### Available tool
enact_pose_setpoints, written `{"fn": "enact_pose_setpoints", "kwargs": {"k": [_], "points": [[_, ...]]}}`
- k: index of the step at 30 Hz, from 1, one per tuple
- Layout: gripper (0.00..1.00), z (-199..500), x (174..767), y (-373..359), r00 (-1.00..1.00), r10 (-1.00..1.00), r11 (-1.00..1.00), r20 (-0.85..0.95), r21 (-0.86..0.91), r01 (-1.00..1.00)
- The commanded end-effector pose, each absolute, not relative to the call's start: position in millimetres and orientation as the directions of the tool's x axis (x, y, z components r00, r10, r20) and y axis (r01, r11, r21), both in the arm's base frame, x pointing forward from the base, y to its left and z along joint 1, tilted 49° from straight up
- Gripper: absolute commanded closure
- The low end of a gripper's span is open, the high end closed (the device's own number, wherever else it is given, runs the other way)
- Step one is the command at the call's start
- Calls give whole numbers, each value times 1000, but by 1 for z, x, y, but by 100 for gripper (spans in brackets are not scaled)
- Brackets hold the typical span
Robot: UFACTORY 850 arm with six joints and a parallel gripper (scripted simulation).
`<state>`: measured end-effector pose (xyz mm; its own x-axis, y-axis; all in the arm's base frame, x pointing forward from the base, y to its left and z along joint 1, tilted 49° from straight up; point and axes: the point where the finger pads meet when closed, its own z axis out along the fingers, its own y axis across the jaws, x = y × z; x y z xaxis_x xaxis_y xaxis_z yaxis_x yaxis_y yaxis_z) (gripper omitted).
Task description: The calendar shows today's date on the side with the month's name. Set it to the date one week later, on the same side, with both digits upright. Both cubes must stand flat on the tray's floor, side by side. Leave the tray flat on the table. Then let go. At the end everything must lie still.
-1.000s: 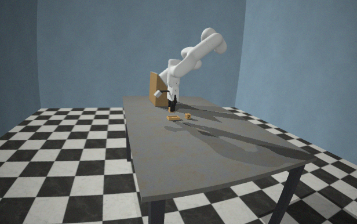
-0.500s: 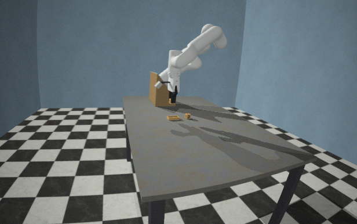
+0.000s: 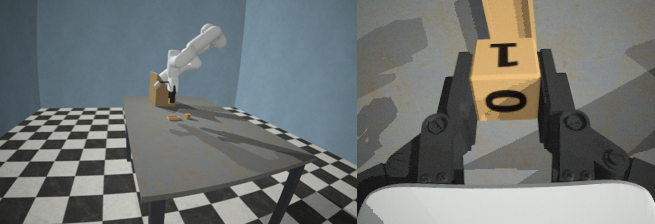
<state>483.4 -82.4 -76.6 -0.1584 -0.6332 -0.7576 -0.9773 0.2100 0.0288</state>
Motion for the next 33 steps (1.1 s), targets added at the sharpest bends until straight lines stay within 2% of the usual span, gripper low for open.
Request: {"fn": "enact_pose_setpoints", "kwargs": {"k": [1, 12, 14, 24, 29, 32, 33], "points": [[71, -85, 484, -89, -325, -588, 315, -741, 160, -936], [71, -102, 484, -102, -626, -444, 498, -641, 404, -767], [71, -102, 484, -102, -626, -444, 498, -641, 404, -767], [71, -119, 482, -114, -854, -243, 622, -460, 602, -501], [71, -127, 481, -119, -924, -139, 653, -357, 668, -356], [71, -127, 481, -119, -925, -136, 653, -354, 670, -352], [71, -131, 480, -121, -948, -90, 662, -305, 693, -286]]}}
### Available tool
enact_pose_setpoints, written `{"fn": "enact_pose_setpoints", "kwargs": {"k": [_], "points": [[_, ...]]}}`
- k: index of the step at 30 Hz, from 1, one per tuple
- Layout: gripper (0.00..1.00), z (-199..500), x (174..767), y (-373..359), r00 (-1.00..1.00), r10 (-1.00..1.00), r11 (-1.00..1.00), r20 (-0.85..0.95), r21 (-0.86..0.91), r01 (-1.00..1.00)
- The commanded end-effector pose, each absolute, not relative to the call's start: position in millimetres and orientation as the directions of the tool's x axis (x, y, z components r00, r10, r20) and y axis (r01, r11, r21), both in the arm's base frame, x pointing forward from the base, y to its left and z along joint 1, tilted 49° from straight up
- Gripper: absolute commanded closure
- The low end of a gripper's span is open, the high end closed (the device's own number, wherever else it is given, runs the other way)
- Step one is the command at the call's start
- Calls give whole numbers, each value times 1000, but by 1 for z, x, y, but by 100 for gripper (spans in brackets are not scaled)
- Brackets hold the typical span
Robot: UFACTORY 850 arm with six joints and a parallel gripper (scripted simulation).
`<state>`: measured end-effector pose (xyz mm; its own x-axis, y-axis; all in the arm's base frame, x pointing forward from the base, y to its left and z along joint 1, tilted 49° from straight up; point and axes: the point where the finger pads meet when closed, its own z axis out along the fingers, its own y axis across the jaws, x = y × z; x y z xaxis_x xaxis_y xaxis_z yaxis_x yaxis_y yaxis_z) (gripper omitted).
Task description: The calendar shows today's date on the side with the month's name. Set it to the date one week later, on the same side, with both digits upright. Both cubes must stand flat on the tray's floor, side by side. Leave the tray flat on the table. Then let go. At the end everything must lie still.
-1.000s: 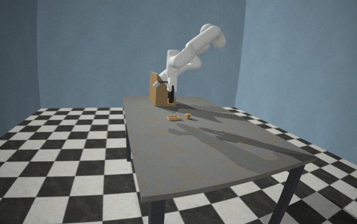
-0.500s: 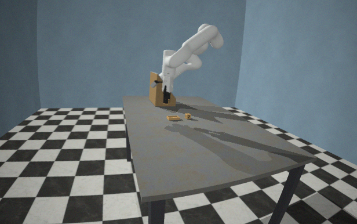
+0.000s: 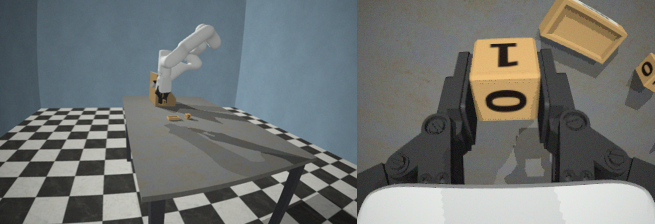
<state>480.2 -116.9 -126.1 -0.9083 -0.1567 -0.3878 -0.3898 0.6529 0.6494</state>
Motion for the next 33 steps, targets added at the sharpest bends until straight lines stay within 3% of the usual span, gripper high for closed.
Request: {"fn": "enact_pose_setpoints", "kwargs": {"k": [1, 12, 33], "points": [[71, -134, 480, -123, -963, -50, 666, -264, 710, -229], [71, -148, 477, -132, -989, 138, 653, -54, 756, 50], [71, -150, 478, -131, -988, 144, 652, -47, 756, 59]]}}
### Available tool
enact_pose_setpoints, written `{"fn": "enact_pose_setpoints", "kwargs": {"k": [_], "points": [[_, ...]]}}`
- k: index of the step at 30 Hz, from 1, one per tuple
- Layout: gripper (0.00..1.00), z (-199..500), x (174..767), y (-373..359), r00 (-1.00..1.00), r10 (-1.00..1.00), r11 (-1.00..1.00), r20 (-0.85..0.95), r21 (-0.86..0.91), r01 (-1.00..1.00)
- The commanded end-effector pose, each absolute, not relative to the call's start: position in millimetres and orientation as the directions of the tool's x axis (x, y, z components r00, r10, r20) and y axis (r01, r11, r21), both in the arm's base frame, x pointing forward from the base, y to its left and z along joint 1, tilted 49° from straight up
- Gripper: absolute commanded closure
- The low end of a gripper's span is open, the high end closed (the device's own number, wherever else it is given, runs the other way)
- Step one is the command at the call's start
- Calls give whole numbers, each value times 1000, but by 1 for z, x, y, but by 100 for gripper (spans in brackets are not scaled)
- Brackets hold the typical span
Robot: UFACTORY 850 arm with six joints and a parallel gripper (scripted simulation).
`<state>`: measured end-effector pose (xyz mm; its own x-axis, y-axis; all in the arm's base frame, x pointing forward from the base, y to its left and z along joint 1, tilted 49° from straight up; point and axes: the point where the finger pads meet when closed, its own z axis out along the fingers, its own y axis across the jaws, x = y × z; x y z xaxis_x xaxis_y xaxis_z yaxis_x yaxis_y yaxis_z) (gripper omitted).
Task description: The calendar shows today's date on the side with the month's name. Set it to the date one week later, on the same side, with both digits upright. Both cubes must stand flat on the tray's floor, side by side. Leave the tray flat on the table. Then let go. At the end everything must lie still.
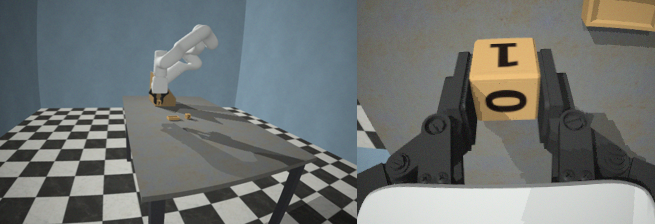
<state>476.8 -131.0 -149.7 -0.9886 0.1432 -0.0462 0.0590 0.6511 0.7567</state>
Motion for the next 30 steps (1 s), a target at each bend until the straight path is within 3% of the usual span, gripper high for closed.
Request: {"fn": "enact_pose_setpoints", "kwargs": {"k": [1, 30], "points": [[71, -151, 478, -130, -988, 144, 652, -47, 756, 59], [71, -211, 492, -62, -988, 144, 652, -47, 756, 59]]}}
